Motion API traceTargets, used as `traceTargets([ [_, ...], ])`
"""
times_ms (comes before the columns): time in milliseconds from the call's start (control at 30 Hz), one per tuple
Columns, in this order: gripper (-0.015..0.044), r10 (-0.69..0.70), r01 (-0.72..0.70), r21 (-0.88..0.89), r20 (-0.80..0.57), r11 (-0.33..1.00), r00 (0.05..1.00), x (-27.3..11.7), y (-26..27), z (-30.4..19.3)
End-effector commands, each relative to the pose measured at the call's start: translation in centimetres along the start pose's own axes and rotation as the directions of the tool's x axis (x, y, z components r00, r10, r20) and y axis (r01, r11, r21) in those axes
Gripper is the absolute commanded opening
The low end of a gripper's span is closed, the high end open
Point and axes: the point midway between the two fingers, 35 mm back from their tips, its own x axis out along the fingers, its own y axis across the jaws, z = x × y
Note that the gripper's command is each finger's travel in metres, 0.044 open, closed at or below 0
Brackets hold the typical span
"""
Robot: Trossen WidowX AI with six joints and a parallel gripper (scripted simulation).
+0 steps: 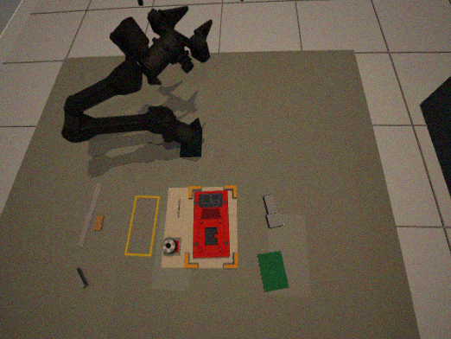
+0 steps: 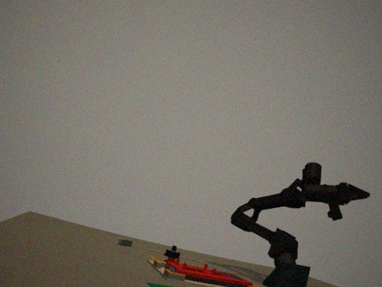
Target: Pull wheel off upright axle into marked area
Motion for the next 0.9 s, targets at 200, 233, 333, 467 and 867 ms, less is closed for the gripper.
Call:
traceTargets([
  [200,0.0300,0.263,-0.232,0.436,-0.010,0.869,0.965,-1.0,6.0,-3.0],
  [233,0.0300,0.308,-0.262,0.509,-0.007,0.820,0.951,-1.3,7.1,-3.5],
  [333,0.0300,0.438,-0.319,0.703,0.012,0.635,0.899,-2.7,10.4,-4.6],
  [467,0.0300,0.589,-0.309,0.889,0.057,0.337,0.806,-5.1,14.7,-5.7],
  [867,0.0300,0.840,0.234,0.863,0.317,-0.448,0.439,-16.0,25.0,-5.4],
])
